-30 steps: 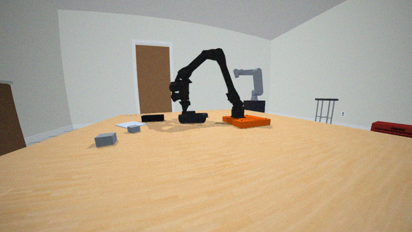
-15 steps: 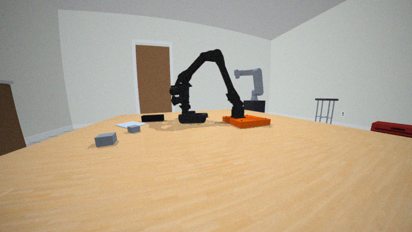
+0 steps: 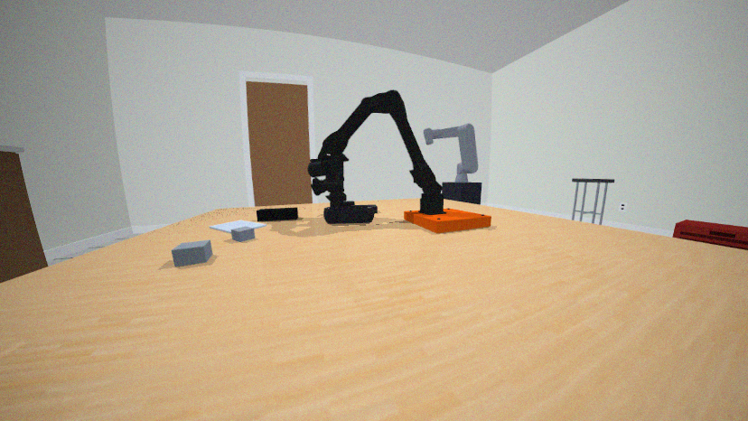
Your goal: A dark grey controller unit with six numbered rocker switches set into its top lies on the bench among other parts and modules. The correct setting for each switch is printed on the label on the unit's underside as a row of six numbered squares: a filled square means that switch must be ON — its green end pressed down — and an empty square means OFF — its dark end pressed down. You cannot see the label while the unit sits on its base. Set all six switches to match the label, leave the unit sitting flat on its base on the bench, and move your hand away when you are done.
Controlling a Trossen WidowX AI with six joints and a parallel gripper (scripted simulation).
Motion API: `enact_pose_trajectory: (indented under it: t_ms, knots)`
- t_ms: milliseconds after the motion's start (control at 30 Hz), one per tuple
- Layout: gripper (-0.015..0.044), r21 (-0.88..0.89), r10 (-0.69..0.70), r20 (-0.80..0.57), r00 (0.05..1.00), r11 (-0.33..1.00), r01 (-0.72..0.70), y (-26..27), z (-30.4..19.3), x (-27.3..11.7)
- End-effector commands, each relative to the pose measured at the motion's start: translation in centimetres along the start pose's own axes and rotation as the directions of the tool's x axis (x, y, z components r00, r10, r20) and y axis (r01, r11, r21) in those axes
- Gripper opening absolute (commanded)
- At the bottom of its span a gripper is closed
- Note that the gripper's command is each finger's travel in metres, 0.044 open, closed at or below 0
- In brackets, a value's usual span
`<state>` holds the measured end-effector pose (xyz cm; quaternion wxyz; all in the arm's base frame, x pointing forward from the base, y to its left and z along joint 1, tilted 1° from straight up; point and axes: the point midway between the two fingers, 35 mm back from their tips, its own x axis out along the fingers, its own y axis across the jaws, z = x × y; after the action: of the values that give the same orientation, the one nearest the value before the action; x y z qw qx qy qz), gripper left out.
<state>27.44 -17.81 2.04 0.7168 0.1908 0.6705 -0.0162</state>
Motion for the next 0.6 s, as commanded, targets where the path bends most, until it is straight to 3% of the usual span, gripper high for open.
enact_pose_trajectory:
  t_ms: [0,567]
  knots:
    - [0.0,0.006,0.007,-0.003,1.0,1.0,-0.007,0.23,-0.12,0.21]
    - [0.0,0.006,0.008,-0.003,1.0,1.0,-0.008,0.88,-0.11,0.41]
